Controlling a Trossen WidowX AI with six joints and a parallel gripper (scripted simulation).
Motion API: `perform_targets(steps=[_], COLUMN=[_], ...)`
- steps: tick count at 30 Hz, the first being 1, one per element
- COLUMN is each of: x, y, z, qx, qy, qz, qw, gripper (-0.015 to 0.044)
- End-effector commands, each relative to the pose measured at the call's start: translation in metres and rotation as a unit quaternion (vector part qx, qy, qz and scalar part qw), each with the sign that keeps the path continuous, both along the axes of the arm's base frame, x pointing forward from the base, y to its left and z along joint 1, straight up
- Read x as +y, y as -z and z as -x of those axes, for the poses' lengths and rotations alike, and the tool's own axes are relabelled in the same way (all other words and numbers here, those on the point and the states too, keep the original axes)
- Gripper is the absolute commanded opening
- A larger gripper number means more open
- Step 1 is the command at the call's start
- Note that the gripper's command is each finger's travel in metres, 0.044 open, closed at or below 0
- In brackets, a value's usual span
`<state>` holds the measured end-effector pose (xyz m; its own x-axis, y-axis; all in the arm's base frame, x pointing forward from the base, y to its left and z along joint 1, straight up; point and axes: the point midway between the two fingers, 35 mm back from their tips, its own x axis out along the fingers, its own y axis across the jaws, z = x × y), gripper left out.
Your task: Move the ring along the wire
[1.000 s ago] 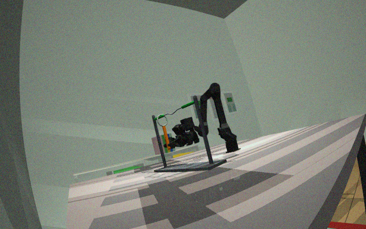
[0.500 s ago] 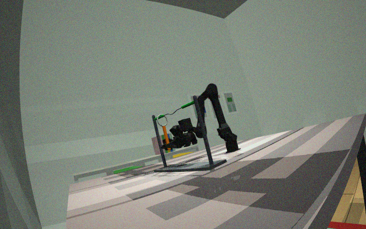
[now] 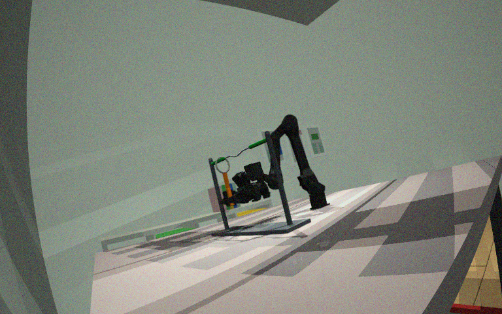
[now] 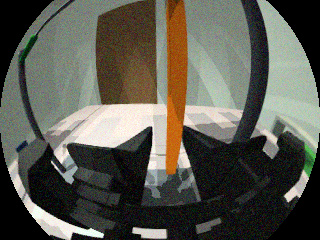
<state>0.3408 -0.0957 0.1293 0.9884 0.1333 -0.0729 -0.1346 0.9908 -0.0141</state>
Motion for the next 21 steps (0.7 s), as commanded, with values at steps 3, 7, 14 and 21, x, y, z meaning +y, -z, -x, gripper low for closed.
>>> perform_targets(steps=[3,7,14,21], x=[0.0000,0.0000,0.0000,0.0000], y=[0.0000,0.0000,0.0000,-0.0004], z=[0.0000,0.0000,0.0000,0.0000], qx=[0.000,0.000,0.000,0.000], qy=[0.000,0.000,0.000,0.000], qz=[0.000,0.000,0.000,0.000], qw=[1.000,1.000,1.000,1.000], gripper=[0.0108,0.0003,-0.0150,-0.0150])
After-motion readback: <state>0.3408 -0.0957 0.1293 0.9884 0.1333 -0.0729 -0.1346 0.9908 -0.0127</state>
